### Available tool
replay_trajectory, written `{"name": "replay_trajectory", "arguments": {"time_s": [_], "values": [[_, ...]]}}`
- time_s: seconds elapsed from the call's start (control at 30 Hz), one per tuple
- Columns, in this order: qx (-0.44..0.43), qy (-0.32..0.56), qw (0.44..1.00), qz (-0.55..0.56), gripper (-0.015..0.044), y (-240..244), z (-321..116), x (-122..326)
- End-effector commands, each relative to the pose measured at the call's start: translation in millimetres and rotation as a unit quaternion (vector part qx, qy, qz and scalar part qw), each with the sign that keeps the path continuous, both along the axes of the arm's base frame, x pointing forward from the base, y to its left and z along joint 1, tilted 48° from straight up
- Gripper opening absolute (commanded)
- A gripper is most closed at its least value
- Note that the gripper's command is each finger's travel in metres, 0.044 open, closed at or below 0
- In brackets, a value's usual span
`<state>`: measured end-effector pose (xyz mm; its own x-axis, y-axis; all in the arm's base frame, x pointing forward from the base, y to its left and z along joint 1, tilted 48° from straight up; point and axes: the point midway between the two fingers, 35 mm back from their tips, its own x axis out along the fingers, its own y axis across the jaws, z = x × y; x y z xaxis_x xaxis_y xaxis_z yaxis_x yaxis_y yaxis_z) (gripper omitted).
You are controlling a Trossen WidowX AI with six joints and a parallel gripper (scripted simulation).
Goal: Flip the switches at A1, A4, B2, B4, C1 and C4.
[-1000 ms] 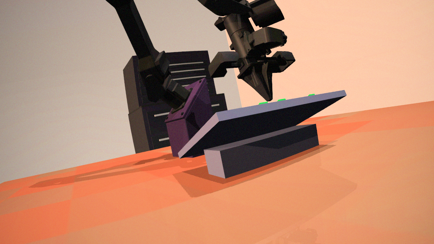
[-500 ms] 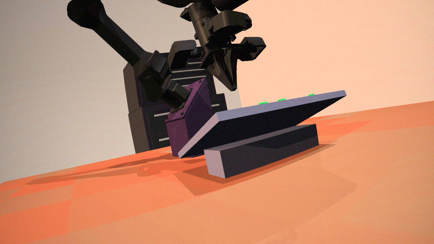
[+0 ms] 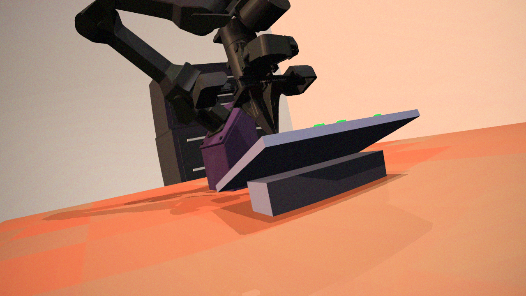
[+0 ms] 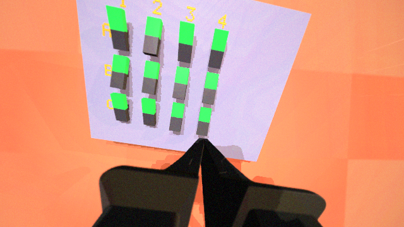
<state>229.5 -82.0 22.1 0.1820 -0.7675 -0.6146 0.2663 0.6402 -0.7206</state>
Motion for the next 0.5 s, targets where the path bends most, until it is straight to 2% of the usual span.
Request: {"name": "replay_trajectory", "arguments": {"time_s": [0.0,0.47], "values": [[-0.004,0.001,1.000,0.004,0.0000,-5.0,-3.3,0.4],[-0.004,0.001,1.000,0.004,0.0000,-19.6,-14.9,3.3]]}}
